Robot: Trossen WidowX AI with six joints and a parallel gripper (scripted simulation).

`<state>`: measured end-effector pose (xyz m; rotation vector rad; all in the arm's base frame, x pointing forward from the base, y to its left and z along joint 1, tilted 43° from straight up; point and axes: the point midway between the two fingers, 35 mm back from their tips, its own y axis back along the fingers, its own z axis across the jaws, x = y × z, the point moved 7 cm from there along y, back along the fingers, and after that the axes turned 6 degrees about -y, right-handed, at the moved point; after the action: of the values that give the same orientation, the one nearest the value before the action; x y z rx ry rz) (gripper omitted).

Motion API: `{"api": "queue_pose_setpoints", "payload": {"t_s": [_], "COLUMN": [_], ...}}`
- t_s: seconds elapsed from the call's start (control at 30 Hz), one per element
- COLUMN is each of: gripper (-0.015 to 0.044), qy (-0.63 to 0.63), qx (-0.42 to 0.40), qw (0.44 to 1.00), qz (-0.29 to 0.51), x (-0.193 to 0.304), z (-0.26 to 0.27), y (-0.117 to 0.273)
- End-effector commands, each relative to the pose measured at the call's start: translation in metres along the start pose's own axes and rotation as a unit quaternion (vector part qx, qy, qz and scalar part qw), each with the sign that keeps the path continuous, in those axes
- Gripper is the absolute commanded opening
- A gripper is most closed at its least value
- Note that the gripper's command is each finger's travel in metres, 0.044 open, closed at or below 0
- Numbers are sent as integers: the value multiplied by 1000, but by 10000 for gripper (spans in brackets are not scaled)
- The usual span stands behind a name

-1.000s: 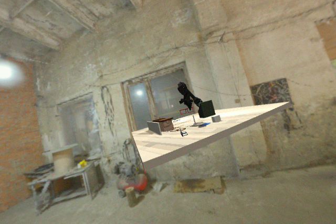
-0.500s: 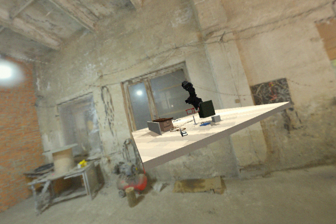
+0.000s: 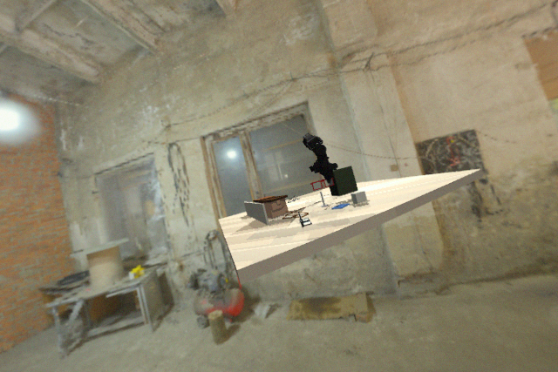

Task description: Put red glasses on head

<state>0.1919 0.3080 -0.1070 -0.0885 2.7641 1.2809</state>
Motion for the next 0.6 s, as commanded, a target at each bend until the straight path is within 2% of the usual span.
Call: {"api": "queue_pose_setpoints", "payload": {"t_s": [0.0,0.17,0.43,0.57], "gripper": [0,0,0,0], "qy": [4,4,4,4], "qx": [5,5,5,6], "qw": [1000,1000,1000,1000], "qz": [4,4,3,3], "x": [2,1,2,2], "z": [1,1,0,0], "y": [-4,-14,-60,-64]}}
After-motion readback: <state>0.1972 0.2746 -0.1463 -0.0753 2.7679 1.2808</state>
